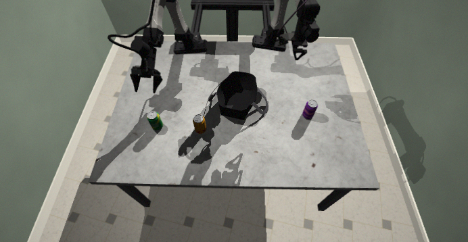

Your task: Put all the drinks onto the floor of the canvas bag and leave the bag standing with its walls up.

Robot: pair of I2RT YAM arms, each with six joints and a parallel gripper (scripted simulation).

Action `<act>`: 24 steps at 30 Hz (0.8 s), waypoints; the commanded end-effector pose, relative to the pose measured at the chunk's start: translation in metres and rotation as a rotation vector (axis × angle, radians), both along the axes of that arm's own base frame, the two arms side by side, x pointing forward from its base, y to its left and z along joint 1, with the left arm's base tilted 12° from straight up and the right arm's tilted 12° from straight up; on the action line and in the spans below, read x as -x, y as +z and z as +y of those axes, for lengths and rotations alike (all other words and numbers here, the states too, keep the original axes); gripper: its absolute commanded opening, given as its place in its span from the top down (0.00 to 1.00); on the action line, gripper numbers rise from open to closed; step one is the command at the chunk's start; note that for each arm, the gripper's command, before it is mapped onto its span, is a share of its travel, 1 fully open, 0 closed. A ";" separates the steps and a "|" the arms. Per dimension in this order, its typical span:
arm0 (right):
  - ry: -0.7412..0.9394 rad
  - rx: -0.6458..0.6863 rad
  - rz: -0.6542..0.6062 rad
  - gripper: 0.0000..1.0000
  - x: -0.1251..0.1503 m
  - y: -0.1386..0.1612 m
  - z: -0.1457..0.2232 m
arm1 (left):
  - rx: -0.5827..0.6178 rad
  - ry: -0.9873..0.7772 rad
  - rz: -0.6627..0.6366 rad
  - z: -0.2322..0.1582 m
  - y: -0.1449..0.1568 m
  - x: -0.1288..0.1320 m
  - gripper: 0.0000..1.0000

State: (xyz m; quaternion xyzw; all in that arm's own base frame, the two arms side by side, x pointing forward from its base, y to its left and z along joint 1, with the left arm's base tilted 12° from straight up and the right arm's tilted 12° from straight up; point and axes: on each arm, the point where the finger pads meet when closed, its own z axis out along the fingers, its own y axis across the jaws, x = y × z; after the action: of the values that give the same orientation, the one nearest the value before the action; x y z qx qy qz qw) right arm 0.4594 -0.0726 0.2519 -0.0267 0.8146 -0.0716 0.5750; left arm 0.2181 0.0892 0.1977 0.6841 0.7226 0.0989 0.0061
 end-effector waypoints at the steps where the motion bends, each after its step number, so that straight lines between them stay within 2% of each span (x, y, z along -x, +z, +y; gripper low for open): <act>1: 0.029 0.045 0.049 0.16 -0.013 -0.033 -0.012 | 0.002 -0.007 -0.019 -0.001 0.003 -0.002 0.00; 2: 0.029 0.045 0.084 0.16 -0.012 -0.051 -0.016 | 0.002 -0.007 -0.019 -0.001 0.003 -0.002 0.00; 6: 0.026 0.057 0.100 0.16 -0.019 -0.060 -0.027 | 0.002 -0.007 -0.019 -0.001 0.003 -0.002 0.00; 8: 0.026 0.051 0.172 0.16 -0.014 -0.096 -0.035 | 0.002 -0.007 -0.019 -0.001 0.003 -0.002 0.00; 10: 0.020 0.063 0.180 0.16 -0.020 -0.103 -0.048 | 0.002 -0.007 -0.019 -0.001 0.003 -0.002 0.00; 12: 0.022 0.053 0.249 0.16 -0.012 -0.137 -0.055 | 0.002 -0.007 -0.019 -0.001 0.003 -0.002 0.00; 14: 0.022 0.061 0.265 0.16 -0.017 -0.148 -0.066 | 0.002 -0.007 -0.019 -0.001 0.003 -0.002 0.00; 16: 0.026 0.049 0.326 0.16 -0.008 -0.179 -0.072 | 0.002 -0.007 -0.019 -0.001 0.003 -0.002 0.00; 18: 0.026 0.054 0.340 0.16 -0.011 -0.190 -0.083 | 0.002 -0.007 -0.019 -0.001 0.003 -0.002 0.00; 20: 0.032 0.041 0.390 0.16 0.000 -0.217 -0.087 | 0.002 -0.007 -0.019 -0.001 0.003 -0.002 0.00; 21: 0.032 0.057 0.362 0.16 -0.010 -0.209 -0.094 | 0.002 -0.007 -0.019 -0.001 0.003 -0.002 0.00; 24: 0.036 0.064 0.348 0.16 -0.011 -0.205 -0.094 | 0.000 -0.007 -0.015 -0.001 0.003 -0.002 0.00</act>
State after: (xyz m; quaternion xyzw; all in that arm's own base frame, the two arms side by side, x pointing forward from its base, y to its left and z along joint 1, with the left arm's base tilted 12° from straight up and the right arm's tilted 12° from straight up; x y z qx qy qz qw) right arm 0.4511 -0.1638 0.0250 -0.0416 0.9198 -0.0687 0.3841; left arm 0.2181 0.0892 0.1977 0.6841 0.7226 0.0989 0.0061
